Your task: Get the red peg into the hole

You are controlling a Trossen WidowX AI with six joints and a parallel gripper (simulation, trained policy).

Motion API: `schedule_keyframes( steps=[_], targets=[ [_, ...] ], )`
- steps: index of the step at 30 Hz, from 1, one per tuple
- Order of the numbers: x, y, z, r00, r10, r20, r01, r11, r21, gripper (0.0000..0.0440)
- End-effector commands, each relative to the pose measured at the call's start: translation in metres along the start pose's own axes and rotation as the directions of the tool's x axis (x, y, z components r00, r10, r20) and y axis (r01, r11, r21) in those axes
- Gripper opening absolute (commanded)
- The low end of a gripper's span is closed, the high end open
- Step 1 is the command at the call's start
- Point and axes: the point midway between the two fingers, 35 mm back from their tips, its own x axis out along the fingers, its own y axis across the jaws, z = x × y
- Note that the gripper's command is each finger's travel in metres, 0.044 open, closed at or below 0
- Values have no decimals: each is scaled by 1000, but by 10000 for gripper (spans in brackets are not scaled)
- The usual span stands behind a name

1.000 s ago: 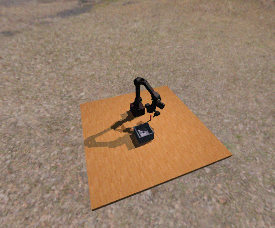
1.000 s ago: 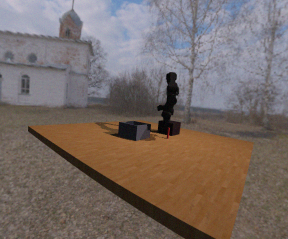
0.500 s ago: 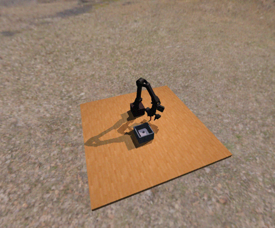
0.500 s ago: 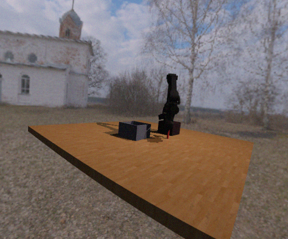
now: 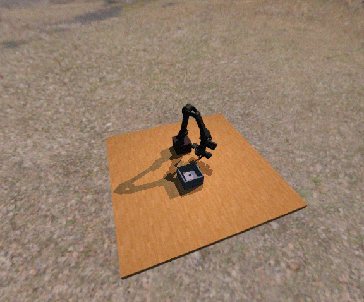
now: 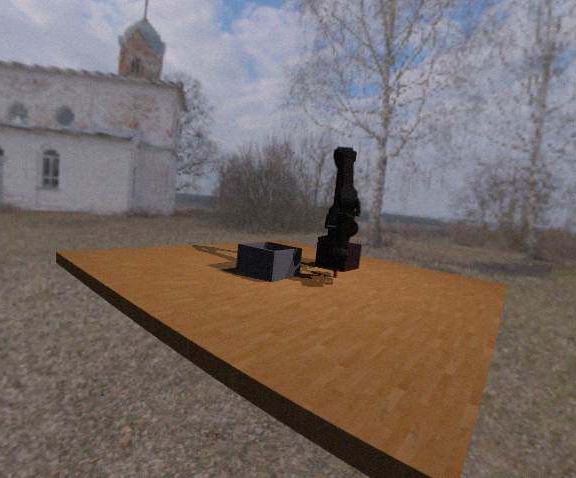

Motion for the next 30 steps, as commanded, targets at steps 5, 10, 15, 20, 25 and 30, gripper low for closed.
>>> schedule_keyframes(
  steps=[5, 10, 15, 20, 25, 30],
  targets=[
    [-7, 6, 2, 1000, 6, -24, -7, 999, -38, 0],
    [-19, 8, 11, 999, 38, 20, -37, 997, -73, 0],
    [-35, 12, 21, 996, 71, 58, -64, 992, -111, 0],
    [-52, 17, 32, 990, 104, 95, -89, 985, -151, 0],
    [-70, 25, 45, 982, 135, 130, -110, 976, -186, 0],
    [-89, 33, 60, 974, 162, 160, -127, 969, -210, 0]
  ],
)
